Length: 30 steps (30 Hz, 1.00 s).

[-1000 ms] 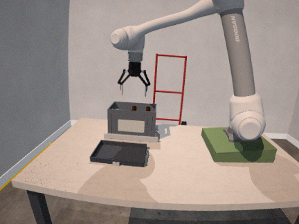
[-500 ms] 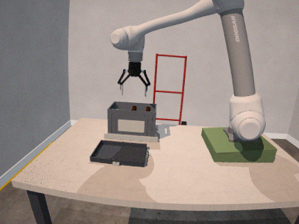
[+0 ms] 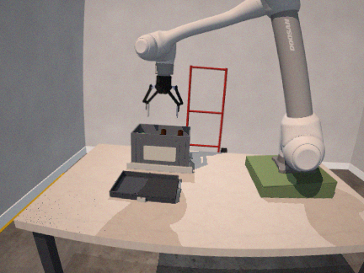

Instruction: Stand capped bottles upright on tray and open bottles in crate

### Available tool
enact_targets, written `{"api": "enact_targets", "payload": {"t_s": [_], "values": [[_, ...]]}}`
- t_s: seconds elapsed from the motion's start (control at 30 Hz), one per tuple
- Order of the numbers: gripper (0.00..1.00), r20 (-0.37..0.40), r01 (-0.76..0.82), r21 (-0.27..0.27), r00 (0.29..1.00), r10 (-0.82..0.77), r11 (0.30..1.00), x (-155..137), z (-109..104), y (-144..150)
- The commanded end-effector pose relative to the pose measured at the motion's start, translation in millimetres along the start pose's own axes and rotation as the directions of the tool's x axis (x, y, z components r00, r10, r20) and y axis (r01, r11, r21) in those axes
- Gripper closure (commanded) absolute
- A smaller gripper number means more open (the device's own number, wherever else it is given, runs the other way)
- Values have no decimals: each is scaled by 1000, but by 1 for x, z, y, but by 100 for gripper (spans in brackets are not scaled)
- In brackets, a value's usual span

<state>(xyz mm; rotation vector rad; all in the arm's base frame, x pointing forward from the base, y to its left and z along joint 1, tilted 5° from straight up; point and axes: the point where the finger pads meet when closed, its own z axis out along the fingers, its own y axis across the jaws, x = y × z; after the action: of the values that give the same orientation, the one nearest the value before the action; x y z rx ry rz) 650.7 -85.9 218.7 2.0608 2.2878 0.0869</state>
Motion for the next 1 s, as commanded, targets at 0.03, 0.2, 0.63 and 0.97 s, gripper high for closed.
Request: {"api": "enact_targets", "payload": {"t_s": [0.03,0.2,0.63,0.97], "values": [[0,0,0,0,1000,0,1000,14,0,-1],[0,0,0,0,1000,0,1000,31,0,-1],[0,0,0,0,1000,0,1000,58,0,-1],[0,0,0,0,1000,0,1000,67,0,-1]]}}
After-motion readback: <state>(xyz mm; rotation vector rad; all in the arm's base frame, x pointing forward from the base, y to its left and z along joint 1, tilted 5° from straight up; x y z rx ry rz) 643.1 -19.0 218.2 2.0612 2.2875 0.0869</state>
